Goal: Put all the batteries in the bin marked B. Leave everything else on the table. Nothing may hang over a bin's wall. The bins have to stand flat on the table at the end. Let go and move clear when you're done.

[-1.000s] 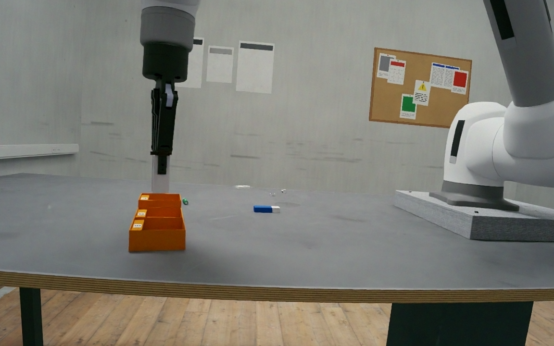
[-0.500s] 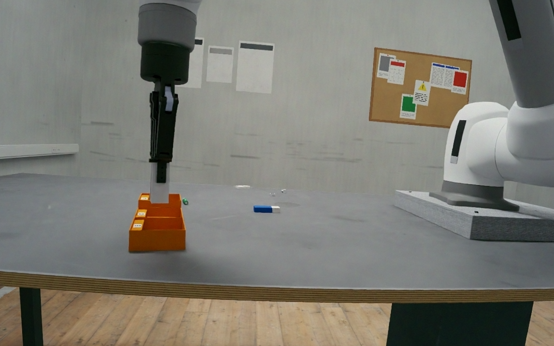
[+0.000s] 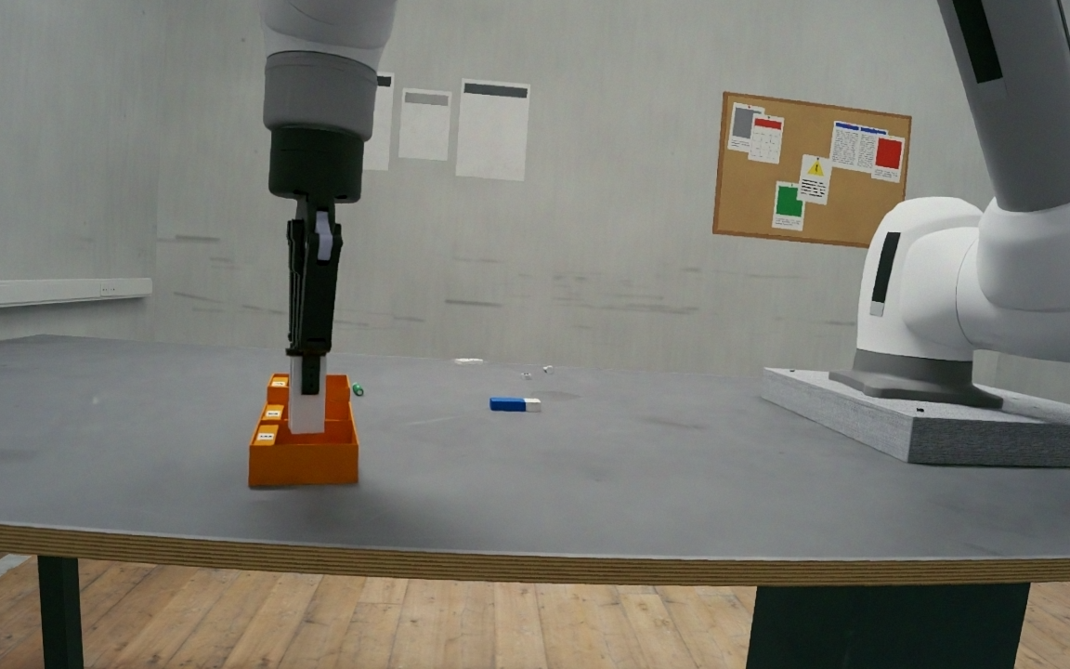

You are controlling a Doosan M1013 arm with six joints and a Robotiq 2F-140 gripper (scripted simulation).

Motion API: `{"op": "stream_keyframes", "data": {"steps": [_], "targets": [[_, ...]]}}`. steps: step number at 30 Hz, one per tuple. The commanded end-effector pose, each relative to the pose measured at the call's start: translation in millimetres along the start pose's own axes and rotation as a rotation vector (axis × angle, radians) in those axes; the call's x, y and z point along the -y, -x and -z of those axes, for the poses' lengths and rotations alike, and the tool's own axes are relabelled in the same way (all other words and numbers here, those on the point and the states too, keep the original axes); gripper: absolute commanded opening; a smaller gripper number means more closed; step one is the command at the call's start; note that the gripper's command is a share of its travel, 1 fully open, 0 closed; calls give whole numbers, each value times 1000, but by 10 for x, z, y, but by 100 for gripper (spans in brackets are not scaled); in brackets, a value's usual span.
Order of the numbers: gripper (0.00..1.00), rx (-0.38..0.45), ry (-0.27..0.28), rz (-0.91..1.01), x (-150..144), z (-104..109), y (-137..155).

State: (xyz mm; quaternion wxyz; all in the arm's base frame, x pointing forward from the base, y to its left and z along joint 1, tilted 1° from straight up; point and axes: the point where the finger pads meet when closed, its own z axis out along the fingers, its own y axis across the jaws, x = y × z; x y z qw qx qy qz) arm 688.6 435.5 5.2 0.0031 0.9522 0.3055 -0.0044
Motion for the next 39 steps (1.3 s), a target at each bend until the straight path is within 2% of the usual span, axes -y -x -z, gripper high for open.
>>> {"op": "stream_keyframes", "data": {"steps": [1,7,39], "targets": [[15,-2,0,0,1,-52,-6],[15,-2,0,0,1,-139,-6],[15,-2,0,0,1,-139,-6]]}}
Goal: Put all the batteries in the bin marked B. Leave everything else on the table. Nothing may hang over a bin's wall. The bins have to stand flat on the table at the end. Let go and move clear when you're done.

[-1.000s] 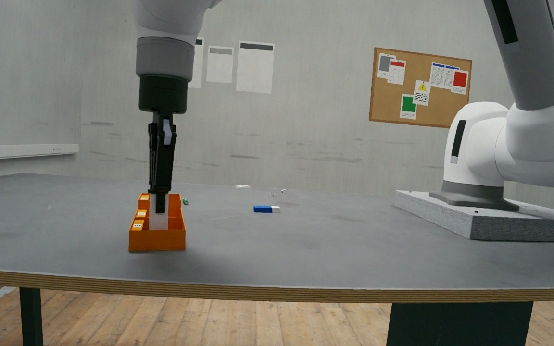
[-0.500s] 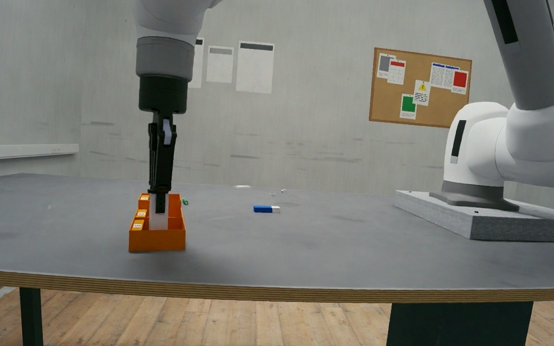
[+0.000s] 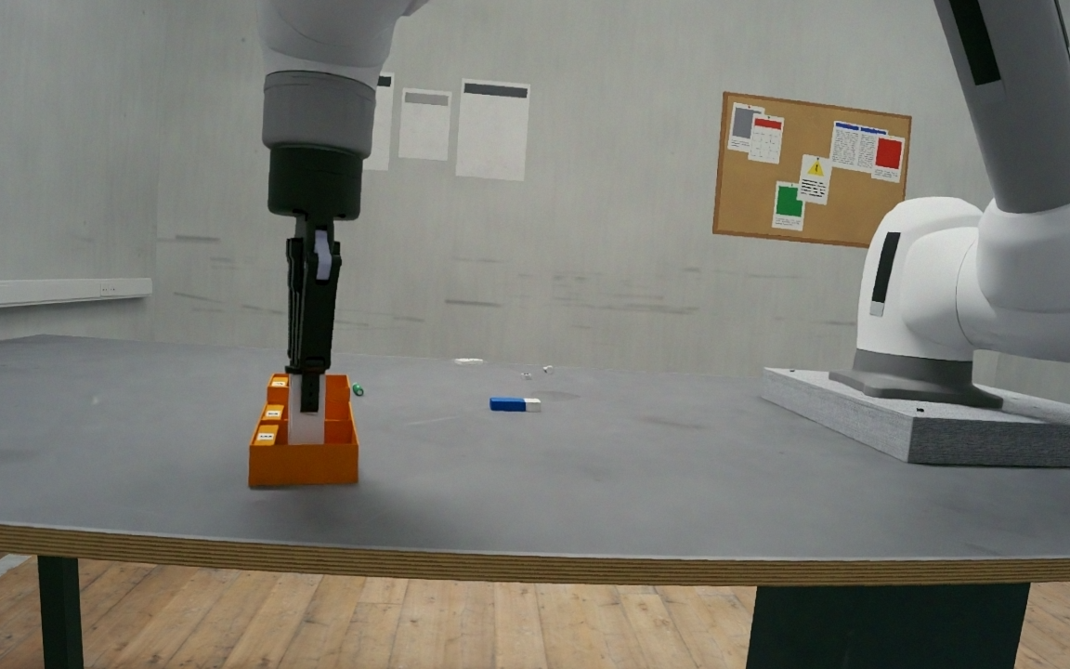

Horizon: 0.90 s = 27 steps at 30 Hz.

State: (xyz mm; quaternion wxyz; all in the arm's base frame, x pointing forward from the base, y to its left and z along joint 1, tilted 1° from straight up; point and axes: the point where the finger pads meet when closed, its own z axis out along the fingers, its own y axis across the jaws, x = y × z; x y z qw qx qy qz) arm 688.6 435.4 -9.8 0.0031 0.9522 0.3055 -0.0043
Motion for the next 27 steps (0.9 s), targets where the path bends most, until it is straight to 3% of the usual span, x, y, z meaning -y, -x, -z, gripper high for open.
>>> {"op": "stream_keyframes", "data": {"steps": [1,11,27], "targets": [[15,-2,0,0,1,12,-6],[15,-2,0,0,1,12,-6],[15,-2,0,0,1,197,-5]]}}
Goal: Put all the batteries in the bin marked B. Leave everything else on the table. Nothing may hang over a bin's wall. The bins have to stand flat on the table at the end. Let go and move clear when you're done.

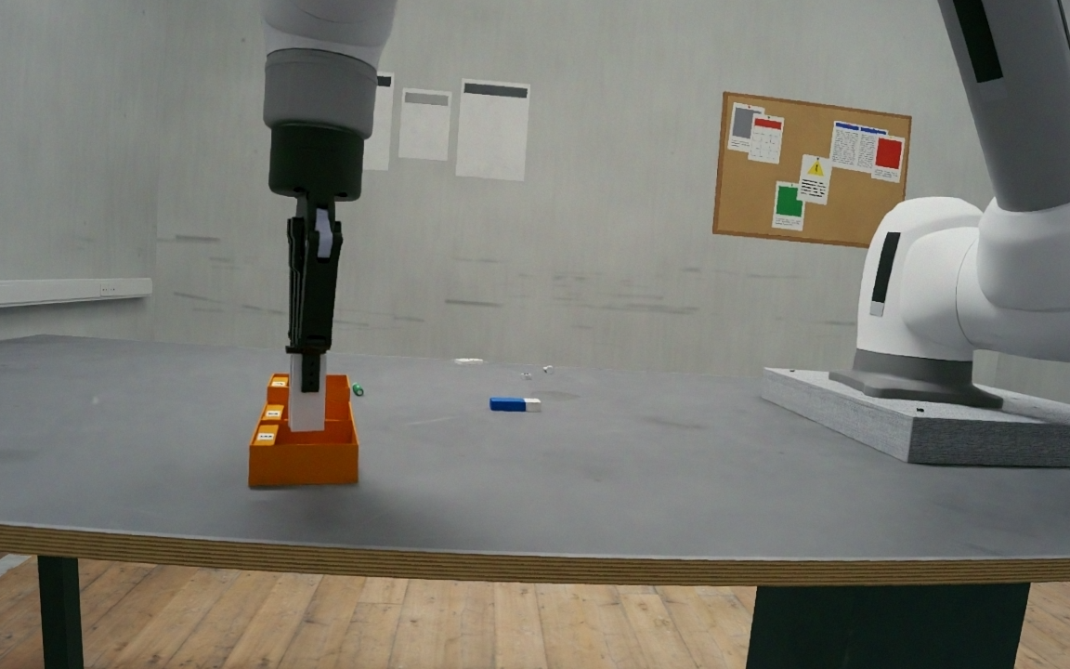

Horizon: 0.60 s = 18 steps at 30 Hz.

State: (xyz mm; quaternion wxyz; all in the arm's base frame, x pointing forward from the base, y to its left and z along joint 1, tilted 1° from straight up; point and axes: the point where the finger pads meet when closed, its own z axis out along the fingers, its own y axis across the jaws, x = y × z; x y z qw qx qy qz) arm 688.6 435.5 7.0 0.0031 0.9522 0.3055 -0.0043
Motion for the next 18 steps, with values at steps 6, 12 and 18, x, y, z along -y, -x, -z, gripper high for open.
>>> {"op": "stream_keyframes", "data": {"steps": [6,12,18], "targets": [[15,-2,0,0,1,82,-5],[15,-2,0,0,1,296,-5],[15,-2,0,0,1,520,-5]]}}
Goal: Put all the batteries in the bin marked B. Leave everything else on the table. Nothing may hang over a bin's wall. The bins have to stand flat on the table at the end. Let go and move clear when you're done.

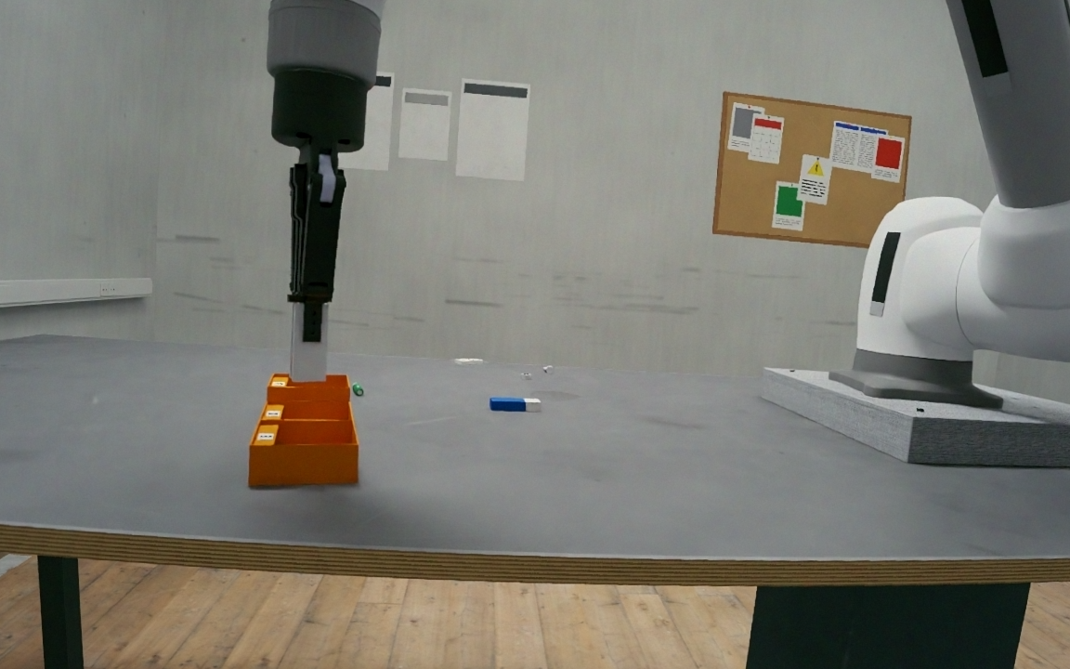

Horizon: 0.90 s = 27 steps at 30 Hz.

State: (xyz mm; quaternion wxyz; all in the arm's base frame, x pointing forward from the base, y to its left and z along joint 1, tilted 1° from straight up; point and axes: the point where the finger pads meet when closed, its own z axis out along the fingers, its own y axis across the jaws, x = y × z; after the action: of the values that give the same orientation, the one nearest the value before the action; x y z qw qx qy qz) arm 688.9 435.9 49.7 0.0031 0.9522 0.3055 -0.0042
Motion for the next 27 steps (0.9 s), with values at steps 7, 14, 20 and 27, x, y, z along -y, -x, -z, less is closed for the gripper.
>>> {"op": "stream_keyframes", "data": {"steps": [7,14,20,27], "targets": [[15,-1,0,0,1,510,-4],[15,-1,0,0,1,1094,-4],[23,-1,0,-50,-74,1091,23],[23,-1,-1,-295,-443,954,160]]}}
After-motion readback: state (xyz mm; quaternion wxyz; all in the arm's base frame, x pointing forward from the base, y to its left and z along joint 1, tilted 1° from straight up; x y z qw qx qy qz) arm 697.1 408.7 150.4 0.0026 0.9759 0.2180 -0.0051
